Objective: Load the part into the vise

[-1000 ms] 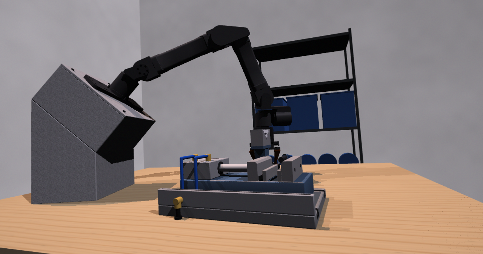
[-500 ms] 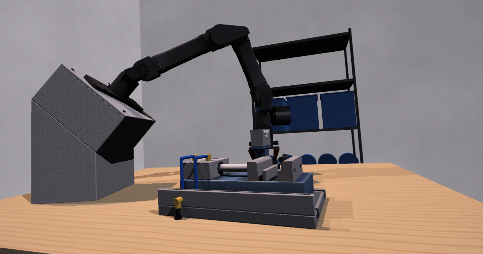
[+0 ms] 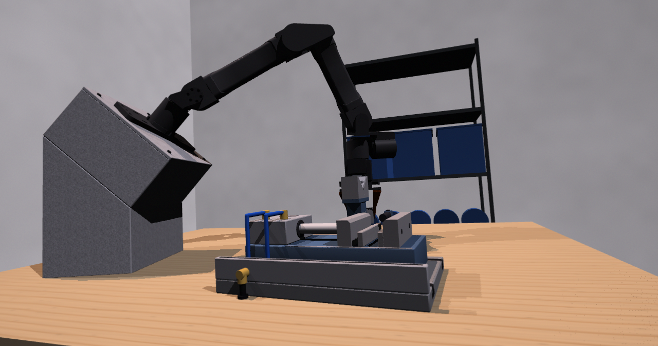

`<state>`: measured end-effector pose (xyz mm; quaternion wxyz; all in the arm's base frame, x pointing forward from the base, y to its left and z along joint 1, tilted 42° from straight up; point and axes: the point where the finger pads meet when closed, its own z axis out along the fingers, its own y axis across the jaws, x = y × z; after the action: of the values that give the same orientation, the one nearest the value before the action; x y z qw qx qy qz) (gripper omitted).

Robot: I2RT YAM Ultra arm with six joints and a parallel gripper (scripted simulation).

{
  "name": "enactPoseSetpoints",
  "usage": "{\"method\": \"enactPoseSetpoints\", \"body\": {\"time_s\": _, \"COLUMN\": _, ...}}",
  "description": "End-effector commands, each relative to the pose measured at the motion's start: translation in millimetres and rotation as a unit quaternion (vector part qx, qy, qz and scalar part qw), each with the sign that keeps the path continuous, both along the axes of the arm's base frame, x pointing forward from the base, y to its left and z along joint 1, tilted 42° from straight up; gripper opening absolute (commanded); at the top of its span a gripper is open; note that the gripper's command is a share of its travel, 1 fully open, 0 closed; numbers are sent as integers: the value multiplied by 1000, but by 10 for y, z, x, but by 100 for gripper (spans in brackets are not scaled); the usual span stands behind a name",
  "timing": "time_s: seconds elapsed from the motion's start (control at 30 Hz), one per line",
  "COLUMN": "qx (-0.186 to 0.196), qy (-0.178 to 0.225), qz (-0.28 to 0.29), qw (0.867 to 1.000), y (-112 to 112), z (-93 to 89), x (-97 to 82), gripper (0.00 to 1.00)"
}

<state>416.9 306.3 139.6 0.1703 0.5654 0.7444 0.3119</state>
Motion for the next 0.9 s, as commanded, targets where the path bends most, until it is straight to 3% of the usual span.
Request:
{"method": "enactPoseSetpoints", "body": {"time_s": 0.0, "qx": -4, "qy": -1, "qz": 0, "qw": 1000, "y": -43, "z": 161, "x": -173, "gripper": 0}}
{"method": "enactPoseSetpoints", "body": {"time_s": 0.07, "qx": 1, "qy": -7, "qz": 0, "qw": 1000, "y": -43, "z": 272, "x": -193, "gripper": 0}}
{"method": "enactPoseSetpoints", "body": {"time_s": 0.47, "qx": 0, "qy": -6, "qz": 0, "qw": 1000, "y": -160, "z": 554, "x": -445, "gripper": 0}}
{"method": "enactPoseSetpoints", "body": {"time_s": 0.63, "qx": 11, "qy": -17, "qz": 0, "qw": 1000, "y": -189, "z": 838, "x": -547, "gripper": 0}}
{"method": "enactPoseSetpoints", "body": {"time_s": 0.87, "qx": 11, "qy": -17, "qz": 0, "qw": 1000, "y": -283, "z": 1065, "x": -748, "gripper": 0}}
